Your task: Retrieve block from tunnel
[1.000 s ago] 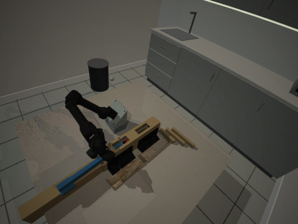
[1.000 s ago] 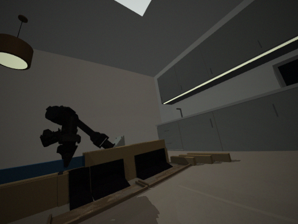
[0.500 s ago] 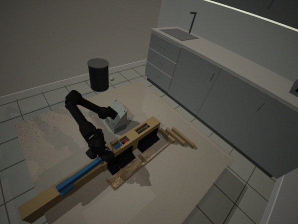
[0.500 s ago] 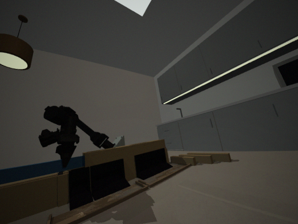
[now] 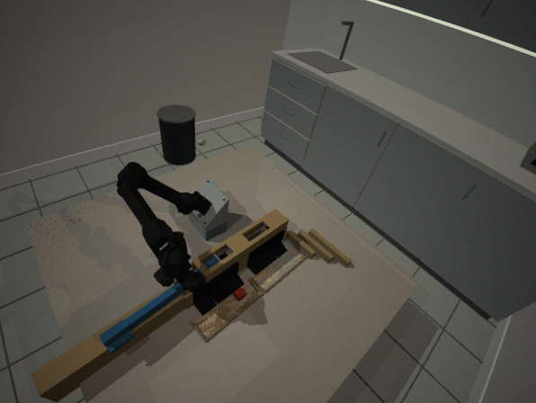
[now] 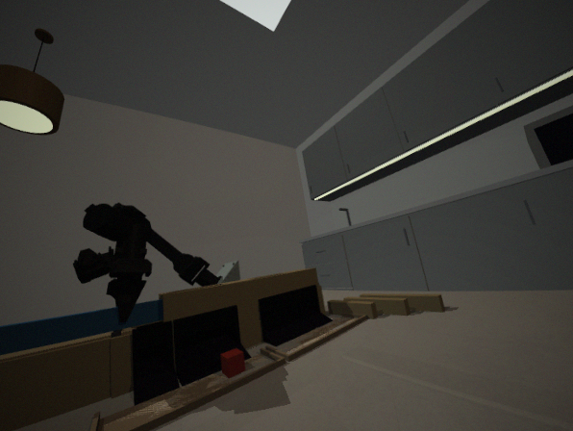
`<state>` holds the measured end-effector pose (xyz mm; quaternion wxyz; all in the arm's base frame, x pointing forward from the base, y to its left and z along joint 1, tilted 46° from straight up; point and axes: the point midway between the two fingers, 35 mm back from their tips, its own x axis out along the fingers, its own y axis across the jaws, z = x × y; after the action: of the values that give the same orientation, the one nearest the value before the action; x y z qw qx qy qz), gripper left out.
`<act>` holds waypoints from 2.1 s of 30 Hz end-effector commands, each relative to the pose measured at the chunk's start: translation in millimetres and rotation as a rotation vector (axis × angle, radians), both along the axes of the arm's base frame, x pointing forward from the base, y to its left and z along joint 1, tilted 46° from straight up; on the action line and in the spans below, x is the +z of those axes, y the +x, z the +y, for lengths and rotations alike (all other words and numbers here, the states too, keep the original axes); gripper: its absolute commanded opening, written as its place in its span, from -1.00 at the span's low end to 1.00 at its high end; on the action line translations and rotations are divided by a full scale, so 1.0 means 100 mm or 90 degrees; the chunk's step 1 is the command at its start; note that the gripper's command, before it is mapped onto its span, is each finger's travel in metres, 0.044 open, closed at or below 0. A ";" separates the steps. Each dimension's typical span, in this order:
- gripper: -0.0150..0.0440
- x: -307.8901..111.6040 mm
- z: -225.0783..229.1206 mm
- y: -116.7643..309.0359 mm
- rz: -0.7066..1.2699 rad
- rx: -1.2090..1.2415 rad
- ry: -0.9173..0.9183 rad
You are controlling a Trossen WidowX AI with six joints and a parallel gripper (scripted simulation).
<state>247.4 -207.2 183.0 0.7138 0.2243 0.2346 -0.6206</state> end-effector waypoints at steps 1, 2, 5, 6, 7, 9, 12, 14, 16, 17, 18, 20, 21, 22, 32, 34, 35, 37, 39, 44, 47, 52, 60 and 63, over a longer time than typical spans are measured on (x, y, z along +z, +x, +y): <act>-0.49 0.23 -0.26 -0.06 -0.028 -0.056 -0.052; -0.49 0.23 -0.26 -0.06 -0.028 -0.056 -0.052; -0.49 0.23 -0.26 -0.06 -0.028 -0.056 -0.052; -0.49 0.23 -0.26 -0.06 -0.028 -0.056 -0.052; -0.49 0.23 -0.26 -0.06 -0.028 -0.056 -0.052; -0.49 0.23 -0.26 -0.06 -0.028 -0.056 -0.052; -0.49 0.23 -0.26 -0.06 -0.028 -0.056 -0.052; -0.31 0.00 0.00 0.00 -0.001 -0.001 0.000; -0.14 0.00 0.00 0.00 -0.001 -0.001 0.000; -0.05 0.00 0.00 0.00 -0.001 -0.001 0.000; 0.04 0.00 0.00 0.00 -0.001 -0.001 0.000; 0.22 0.01 0.01 0.00 -0.001 -0.004 -0.002; 0.31 0.02 0.03 0.01 -0.002 -0.008 -0.004; 0.40 0.04 0.05 0.01 -0.004 -0.012 -0.006; 1.00 0.11 0.27 0.02 -0.017 -0.044 -0.032; 1.00 0.06 0.40 0.01 -0.023 -0.053 -0.043; 1.00 0.05 0.44 0.01 -0.025 -0.056 -0.048; 1.00 0.04 0.45 0.01 -0.026 -0.056 -0.049; 1.00 0.04 0.45 0.01 -0.026 -0.056 -0.049; 1.00 0.01 0.42 0.00 -0.026 -0.057 -0.048; 1.00 -0.03 0.38 0.00 -0.026 -0.057 -0.048; 1.00 -0.09 0.32 -0.01 -0.026 -0.057 -0.048; 1.00 -0.17 0.23 -0.02 -0.027 -0.057 -0.049; 1.00 -0.20 0.20 -0.03 -0.027 -0.056 -0.049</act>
<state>246.0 -184.3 168.5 0.6981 0.2203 0.1812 -0.6567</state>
